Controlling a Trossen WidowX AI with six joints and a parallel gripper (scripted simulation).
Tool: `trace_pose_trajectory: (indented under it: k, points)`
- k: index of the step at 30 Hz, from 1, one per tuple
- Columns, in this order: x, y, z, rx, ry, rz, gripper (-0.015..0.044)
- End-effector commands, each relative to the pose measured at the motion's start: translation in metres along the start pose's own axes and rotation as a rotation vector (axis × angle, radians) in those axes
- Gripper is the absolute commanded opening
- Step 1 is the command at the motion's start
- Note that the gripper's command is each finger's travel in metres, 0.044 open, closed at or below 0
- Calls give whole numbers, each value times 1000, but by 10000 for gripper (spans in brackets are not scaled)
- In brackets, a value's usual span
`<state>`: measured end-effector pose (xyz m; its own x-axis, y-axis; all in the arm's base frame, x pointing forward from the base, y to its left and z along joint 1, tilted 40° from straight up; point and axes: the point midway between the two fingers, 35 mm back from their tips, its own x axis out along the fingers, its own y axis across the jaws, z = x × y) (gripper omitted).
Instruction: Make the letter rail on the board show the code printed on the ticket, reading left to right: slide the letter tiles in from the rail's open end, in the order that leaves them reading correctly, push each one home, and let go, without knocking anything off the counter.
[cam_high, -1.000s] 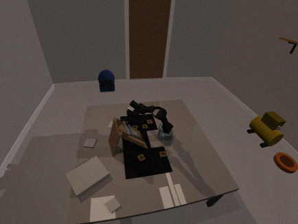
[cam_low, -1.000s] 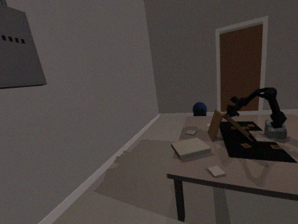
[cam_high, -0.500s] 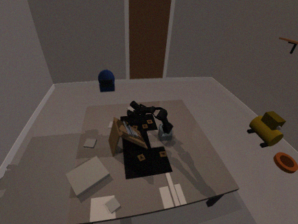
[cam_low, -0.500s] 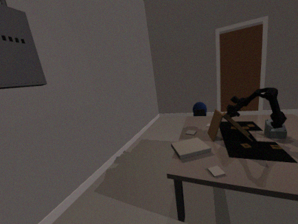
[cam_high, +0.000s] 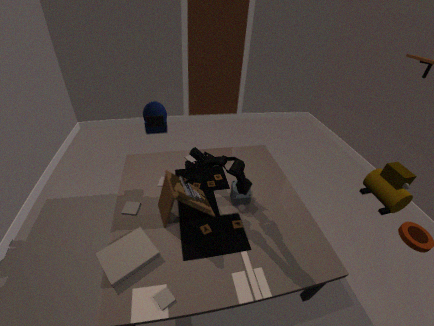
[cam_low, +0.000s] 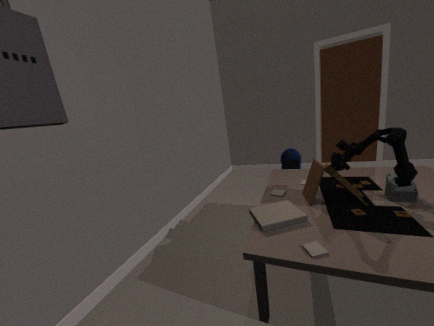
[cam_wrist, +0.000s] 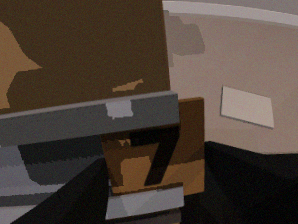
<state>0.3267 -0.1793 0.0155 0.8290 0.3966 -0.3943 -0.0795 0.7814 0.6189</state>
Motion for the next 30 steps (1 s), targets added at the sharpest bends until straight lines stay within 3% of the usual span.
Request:
trace_pose_trajectory:
  k: [1, 30]
  points:
    - [-1, 3, 2, -4, -2, -5, 0]
    - [0, 16, 0, -3, -2, -4, 0]
